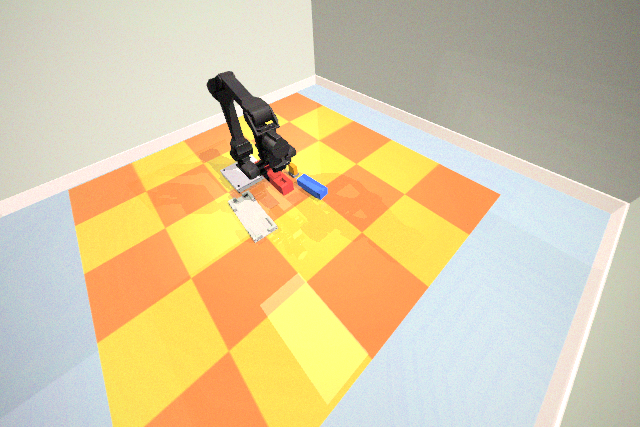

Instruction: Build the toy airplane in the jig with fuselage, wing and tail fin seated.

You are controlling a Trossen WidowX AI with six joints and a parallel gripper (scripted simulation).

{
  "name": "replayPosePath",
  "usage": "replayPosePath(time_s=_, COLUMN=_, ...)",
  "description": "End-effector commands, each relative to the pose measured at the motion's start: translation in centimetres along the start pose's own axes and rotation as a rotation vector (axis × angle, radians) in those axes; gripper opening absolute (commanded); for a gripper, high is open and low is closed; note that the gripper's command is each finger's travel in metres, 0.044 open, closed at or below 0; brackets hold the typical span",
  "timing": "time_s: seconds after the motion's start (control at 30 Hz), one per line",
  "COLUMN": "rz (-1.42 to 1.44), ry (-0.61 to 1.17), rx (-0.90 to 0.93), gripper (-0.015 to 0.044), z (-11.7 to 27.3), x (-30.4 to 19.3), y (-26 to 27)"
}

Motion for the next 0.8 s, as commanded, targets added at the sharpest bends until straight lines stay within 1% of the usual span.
replayPosePath(time_s=0.0, rz=0.000, ry=0.007, rx=0.001, gripper=0.0000, z=-0.6, x=-0.2, y=-1.0)
replayPosePath(time_s=0.77, rz=-0.027, ry=0.009, rx=-0.005, gripper=0.0000, z=-3.6, x=-2.4, y=-7.6)
Point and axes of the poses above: the point midway between the two fingers, 35 mm back from their tips, its own z axis back along the fingers, its own y axis across the jaws, x = y × z, the point moved 4 cm from there along z, back along the fingers, and after that the axes turned 14 degrees about z, right-handed, at the moved point
